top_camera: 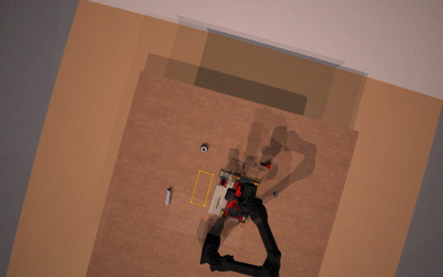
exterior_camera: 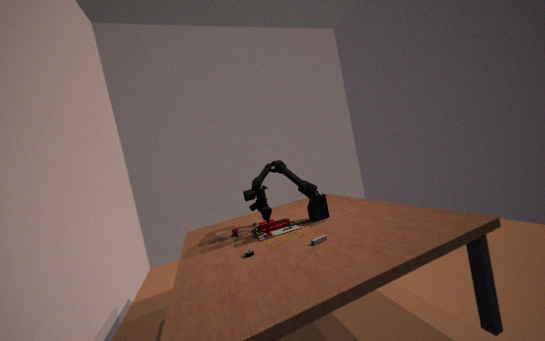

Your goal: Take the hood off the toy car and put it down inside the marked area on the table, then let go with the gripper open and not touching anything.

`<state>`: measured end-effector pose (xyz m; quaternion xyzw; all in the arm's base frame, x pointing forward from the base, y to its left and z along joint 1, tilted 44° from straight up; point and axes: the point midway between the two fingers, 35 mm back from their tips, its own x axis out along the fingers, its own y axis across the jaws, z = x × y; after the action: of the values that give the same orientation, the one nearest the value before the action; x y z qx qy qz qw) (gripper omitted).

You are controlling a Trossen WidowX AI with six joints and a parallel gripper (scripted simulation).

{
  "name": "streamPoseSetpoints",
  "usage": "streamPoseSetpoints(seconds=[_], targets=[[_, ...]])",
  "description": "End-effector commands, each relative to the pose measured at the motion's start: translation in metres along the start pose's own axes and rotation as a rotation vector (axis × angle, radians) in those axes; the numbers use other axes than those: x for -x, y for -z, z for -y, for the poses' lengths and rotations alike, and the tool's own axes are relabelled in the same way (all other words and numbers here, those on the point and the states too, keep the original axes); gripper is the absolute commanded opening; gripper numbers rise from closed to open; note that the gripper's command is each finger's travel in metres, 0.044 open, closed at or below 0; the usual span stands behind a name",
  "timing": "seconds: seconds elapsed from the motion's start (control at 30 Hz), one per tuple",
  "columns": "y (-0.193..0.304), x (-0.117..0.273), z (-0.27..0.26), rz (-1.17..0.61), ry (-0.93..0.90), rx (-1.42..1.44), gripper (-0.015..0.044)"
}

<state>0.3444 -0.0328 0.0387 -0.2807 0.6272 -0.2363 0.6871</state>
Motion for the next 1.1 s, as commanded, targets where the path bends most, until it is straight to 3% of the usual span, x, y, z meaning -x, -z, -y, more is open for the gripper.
streamPoseSetpoints(seconds=[0.0, 1.07], targets=[[0.002, -0.002, 0.000, -0.005, 0.005, 0.010, 0.0440], [0.002, -0.018, 0.000, -0.005, 0.006, 0.010, 0.0440]])
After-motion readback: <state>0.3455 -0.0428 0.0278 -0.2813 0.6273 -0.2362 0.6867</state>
